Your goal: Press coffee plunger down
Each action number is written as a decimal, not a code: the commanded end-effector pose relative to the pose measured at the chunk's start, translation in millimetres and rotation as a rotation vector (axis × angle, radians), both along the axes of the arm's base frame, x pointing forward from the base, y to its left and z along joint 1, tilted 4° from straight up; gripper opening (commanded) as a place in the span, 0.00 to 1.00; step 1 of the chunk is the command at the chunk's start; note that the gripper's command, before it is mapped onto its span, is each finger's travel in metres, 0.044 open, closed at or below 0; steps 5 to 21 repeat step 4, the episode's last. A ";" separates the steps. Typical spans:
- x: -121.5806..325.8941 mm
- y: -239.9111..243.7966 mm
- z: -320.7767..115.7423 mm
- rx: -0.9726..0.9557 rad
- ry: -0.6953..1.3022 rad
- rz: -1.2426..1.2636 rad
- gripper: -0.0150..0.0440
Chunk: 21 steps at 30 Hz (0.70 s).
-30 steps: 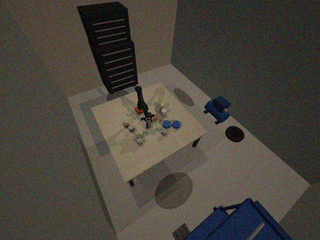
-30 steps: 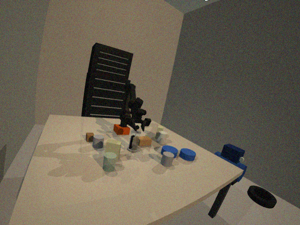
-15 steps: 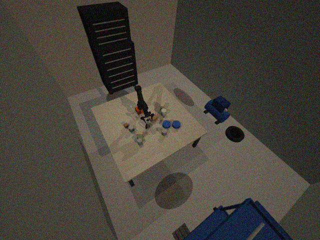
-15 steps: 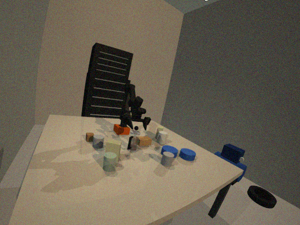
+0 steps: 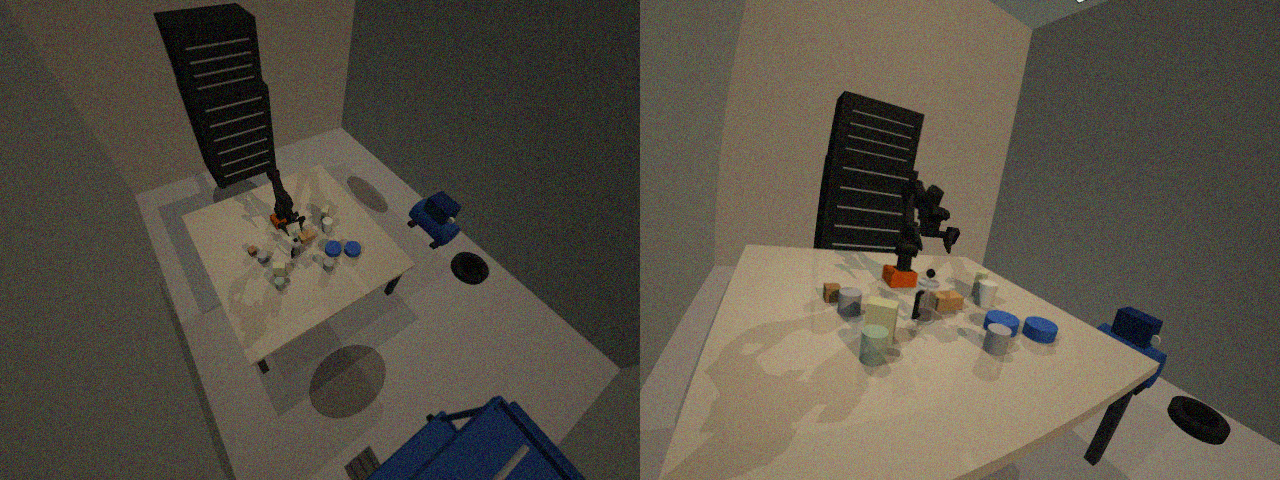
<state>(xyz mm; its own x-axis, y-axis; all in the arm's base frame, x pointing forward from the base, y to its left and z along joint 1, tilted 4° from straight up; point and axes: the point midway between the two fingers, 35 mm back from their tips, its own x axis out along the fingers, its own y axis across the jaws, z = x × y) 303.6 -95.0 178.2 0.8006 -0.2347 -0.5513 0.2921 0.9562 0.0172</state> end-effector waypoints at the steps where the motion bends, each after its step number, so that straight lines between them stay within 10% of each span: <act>1: -2.0 1.3 5.0 -0.001 -0.006 0.006 1.00; 21: -2.0 1.3 5.0 -0.001 -0.006 0.006 1.00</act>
